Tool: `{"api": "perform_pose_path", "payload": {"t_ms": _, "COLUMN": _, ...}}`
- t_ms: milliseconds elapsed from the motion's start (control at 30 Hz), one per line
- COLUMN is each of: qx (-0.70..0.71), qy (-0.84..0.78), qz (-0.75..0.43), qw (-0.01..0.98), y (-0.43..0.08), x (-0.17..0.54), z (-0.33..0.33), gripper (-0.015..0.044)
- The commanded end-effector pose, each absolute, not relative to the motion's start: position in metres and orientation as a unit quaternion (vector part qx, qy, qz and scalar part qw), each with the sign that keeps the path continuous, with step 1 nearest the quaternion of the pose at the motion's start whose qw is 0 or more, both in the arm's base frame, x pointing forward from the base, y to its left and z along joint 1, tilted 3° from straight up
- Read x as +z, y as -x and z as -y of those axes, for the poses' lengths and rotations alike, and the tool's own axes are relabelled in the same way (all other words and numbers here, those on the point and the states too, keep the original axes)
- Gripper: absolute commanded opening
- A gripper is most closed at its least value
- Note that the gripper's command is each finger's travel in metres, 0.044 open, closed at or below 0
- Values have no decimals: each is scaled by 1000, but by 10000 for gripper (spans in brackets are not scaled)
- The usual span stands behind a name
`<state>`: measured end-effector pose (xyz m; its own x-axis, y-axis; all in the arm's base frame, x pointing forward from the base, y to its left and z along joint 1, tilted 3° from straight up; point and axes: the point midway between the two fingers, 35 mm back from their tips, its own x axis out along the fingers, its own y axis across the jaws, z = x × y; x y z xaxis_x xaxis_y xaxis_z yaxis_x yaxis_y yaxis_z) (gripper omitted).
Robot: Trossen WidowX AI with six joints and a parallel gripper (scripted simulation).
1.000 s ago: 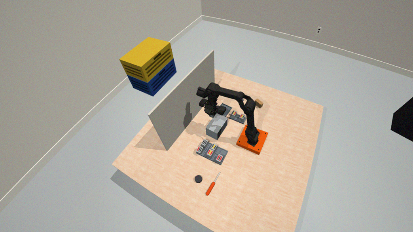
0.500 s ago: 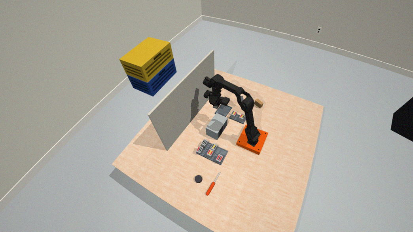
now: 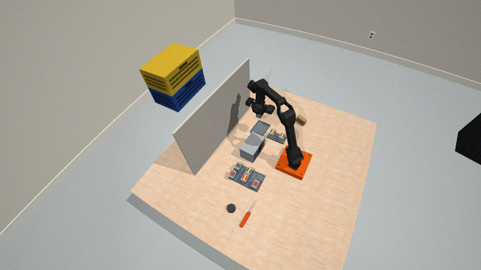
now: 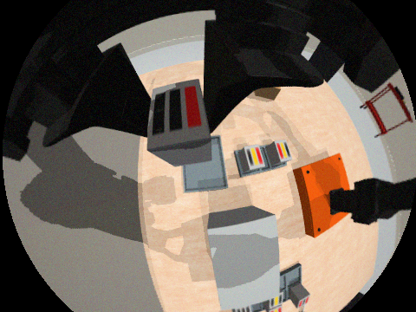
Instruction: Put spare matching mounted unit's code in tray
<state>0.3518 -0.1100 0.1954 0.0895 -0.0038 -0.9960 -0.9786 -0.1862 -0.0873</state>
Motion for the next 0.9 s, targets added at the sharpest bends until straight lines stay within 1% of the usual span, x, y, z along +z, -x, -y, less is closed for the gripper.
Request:
{"api": "perform_pose_path", "payload": {"t_ms": 0, "qx": 521, "qy": 570, "qz": -429, "qw": 469, "y": -351, "x": 195, "z": 121, "gripper": 0}}
{"api": "perform_pose_path", "payload": {"t_ms": 867, "qx": 520, "qy": 570, "qz": -429, "qw": 469, "y": -357, "x": 178, "z": 123, "gripper": 0}}
